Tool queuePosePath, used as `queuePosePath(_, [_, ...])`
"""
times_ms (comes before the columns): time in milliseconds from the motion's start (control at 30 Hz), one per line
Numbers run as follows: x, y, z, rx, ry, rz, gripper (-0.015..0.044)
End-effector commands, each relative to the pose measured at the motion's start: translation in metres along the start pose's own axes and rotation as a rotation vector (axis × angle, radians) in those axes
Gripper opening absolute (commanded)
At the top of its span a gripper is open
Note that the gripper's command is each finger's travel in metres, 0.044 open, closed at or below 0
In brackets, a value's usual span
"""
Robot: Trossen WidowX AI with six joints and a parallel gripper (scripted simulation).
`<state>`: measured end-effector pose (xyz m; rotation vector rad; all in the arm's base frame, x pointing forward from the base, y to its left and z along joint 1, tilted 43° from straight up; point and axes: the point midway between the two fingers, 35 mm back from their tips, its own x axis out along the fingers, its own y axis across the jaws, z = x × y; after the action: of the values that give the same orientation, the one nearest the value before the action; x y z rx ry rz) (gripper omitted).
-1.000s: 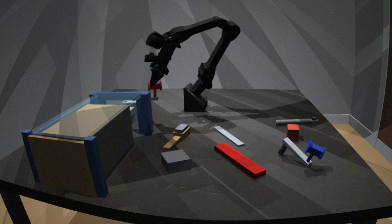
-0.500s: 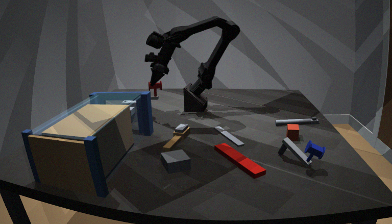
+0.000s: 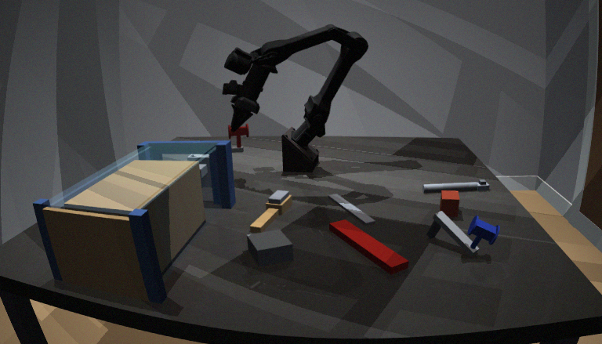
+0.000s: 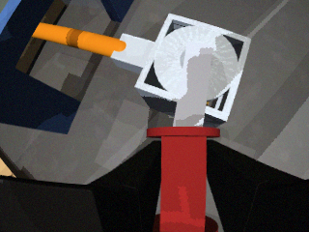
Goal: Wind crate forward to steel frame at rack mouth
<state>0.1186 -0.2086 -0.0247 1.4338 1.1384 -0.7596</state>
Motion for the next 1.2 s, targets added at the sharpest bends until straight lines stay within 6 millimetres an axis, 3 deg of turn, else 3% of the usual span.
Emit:
queuePosePath(0, [0.012,-0.029,-0.006,0.031,0.032,-0.091,0.0])
queuePosePath(467, [0.012,-0.033,-0.005,0.031,0.032,-0.092,0.0])
queuePosePath(1167, [0.014,-0.055,0.002,0.031,0.031,-0.093,0.0])
